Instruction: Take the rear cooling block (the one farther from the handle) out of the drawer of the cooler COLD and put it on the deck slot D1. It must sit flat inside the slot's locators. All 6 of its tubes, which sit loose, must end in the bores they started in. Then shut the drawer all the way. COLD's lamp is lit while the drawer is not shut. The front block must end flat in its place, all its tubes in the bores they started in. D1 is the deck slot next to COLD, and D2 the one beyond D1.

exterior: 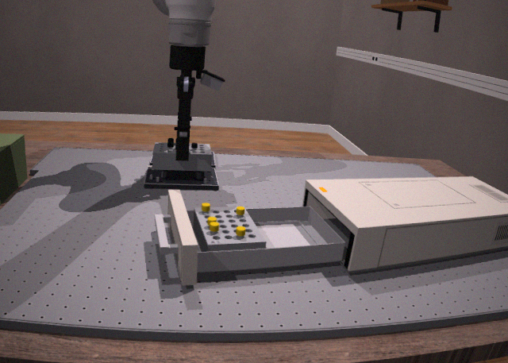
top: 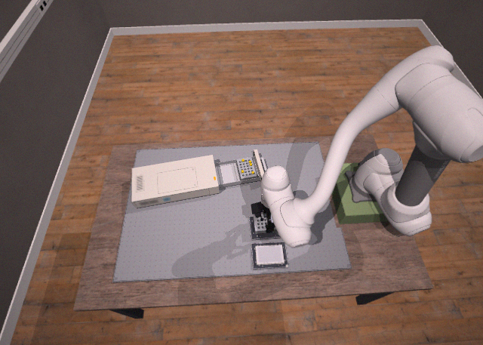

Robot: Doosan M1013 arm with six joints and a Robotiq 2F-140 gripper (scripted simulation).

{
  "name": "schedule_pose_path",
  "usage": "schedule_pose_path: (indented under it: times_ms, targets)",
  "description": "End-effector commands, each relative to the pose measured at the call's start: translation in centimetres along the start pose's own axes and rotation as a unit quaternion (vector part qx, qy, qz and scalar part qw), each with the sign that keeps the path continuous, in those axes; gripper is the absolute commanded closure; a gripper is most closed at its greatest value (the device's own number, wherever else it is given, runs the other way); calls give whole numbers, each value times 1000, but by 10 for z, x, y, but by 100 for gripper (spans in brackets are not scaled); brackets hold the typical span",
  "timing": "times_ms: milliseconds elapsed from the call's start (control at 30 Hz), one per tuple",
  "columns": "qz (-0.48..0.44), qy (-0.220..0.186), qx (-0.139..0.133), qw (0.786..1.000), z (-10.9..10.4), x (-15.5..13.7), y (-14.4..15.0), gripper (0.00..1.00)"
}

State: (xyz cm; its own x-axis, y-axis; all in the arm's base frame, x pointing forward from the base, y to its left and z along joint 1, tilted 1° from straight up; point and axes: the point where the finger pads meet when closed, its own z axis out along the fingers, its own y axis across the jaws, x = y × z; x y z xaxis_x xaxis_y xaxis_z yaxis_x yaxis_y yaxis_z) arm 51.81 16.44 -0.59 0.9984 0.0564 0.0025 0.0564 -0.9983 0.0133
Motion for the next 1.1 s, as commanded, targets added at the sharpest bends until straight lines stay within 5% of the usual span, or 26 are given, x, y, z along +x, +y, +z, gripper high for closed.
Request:
schedule_pose_path:
  times_ms: [0, 1067]
  targets:
    - [0, 1, 0, 1000, 0, 0, 0, 90]
    - [0, 1, 0, 1000, 4, 0, 0, 90]
